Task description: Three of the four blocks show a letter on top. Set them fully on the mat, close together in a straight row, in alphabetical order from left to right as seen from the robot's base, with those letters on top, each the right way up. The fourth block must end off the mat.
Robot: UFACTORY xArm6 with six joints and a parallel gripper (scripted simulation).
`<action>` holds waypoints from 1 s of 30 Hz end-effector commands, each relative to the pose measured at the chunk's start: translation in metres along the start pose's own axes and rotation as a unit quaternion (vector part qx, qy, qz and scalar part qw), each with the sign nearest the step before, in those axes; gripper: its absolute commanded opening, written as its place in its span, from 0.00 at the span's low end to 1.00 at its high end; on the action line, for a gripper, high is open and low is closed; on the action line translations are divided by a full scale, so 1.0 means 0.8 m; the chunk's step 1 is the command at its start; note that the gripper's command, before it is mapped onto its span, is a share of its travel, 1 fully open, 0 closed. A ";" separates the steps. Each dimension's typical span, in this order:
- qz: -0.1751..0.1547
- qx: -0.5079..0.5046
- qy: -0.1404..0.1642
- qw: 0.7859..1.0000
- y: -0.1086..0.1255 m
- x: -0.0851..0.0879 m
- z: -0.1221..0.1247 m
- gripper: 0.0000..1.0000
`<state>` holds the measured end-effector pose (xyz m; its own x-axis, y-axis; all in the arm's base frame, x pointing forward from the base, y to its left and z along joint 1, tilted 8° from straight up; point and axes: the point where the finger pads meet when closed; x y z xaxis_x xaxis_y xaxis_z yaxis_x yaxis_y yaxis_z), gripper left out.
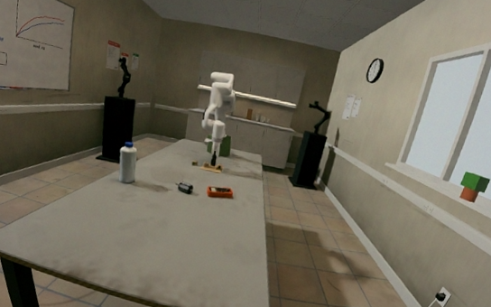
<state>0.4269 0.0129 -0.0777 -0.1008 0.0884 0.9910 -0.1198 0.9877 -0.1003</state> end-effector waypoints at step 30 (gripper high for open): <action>0.005 -0.001 -0.005 1.000 -0.001 -0.018 -0.004 0.28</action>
<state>0.4302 0.0113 -0.0925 -0.1087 0.0981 0.9892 -0.1176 0.9869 -0.1108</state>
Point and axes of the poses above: the point where the finger pads meet when closed, its own x axis back along the fingers, its own z axis across the jaws, y = z × x, and after that the axes turned 4 degrees about x, right-handed
